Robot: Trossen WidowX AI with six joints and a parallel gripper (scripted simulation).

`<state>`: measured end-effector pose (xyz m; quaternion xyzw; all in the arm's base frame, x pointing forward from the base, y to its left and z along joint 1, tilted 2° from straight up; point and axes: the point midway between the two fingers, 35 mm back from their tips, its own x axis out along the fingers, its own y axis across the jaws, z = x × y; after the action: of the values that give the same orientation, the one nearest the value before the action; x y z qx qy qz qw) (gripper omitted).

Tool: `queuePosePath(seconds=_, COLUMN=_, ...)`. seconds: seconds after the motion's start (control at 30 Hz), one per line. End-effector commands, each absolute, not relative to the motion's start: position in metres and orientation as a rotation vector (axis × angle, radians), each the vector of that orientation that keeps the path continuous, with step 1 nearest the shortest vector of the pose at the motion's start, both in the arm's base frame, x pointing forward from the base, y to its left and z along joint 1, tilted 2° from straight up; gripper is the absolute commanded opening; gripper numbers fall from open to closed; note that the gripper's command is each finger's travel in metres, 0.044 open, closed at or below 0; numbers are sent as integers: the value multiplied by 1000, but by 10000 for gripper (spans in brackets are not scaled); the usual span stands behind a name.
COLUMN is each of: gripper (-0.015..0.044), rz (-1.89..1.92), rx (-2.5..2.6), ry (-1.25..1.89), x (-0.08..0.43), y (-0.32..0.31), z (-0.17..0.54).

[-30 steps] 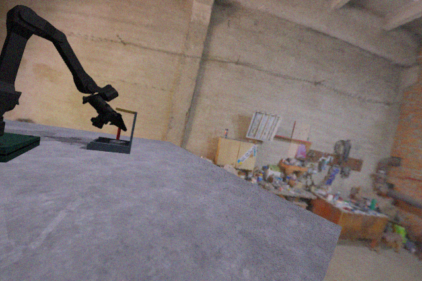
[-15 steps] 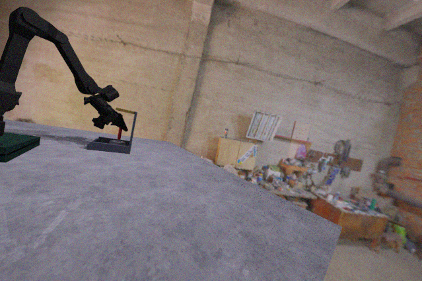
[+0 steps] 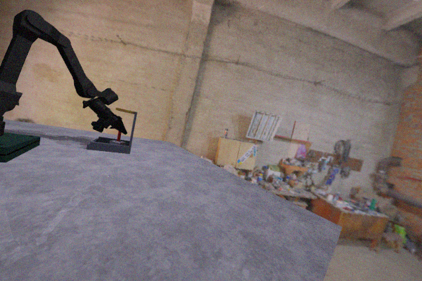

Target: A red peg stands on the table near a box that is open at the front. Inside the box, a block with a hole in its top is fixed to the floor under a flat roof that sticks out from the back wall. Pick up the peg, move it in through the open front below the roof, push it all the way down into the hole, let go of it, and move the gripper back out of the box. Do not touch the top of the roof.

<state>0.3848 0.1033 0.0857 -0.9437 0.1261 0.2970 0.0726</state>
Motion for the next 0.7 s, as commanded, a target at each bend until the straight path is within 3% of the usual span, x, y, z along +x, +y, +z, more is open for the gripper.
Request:
queuePosePath(seconds=0.0, gripper=0, rz=903, rx=-2839, ry=376, x=384, y=103, z=80)
queuePosePath(seconds=0.67, gripper=0, rz=903, rx=-2839, ry=376, x=385, y=104, z=69)
